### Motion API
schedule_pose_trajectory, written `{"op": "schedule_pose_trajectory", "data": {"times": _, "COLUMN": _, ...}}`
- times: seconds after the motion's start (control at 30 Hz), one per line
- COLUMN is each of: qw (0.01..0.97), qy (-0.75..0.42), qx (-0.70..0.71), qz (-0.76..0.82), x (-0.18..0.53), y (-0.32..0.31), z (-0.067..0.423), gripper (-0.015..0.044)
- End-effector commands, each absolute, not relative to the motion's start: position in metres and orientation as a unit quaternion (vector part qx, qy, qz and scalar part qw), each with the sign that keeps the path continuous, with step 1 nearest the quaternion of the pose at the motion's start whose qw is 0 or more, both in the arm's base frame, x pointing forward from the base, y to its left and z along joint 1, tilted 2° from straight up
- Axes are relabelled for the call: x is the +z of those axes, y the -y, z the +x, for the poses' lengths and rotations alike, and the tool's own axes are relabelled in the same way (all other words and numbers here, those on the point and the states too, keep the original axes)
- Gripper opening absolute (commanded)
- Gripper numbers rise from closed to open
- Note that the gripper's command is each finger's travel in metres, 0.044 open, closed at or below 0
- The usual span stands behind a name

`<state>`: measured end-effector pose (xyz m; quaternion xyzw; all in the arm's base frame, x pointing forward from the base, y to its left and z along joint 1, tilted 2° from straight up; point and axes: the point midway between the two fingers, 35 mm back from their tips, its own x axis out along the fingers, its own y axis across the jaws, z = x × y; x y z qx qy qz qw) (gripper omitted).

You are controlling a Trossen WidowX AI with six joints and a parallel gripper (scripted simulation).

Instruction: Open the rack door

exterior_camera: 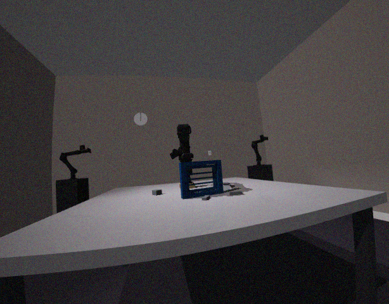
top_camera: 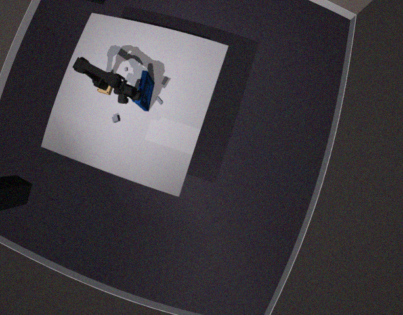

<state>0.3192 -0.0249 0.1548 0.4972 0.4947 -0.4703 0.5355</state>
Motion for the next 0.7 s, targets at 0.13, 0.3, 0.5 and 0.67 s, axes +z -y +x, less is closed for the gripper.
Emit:
{"op": "schedule_pose_trajectory", "data": {"times": 0.13, "qw": 0.619, "qy": -0.573, "qx": -0.369, "qz": 0.390, "x": 0.1551, "y": 0.0245, "z": 0.3196, "gripper": 0.0288}}
{"op": "schedule_pose_trajectory", "data": {"times": 0.3, "qw": 0.663, "qy": -0.614, "qx": -0.295, "qz": 0.311, "x": 0.1551, "y": 0.0246, "z": 0.3197, "gripper": 0.0288}}
{"op": "schedule_pose_trajectory", "data": {"times": 0.5, "qw": 0.701, "qy": -0.651, "qx": -0.201, "qz": 0.209, "x": 0.1551, "y": 0.0246, "z": 0.3197, "gripper": 0.0288}}
{"op": "schedule_pose_trajectory", "data": {"times": 0.67, "qw": 0.722, "qy": -0.671, "qx": -0.119, "qz": 0.121, "x": 0.1551, "y": 0.0246, "z": 0.3197, "gripper": 0.0288}}
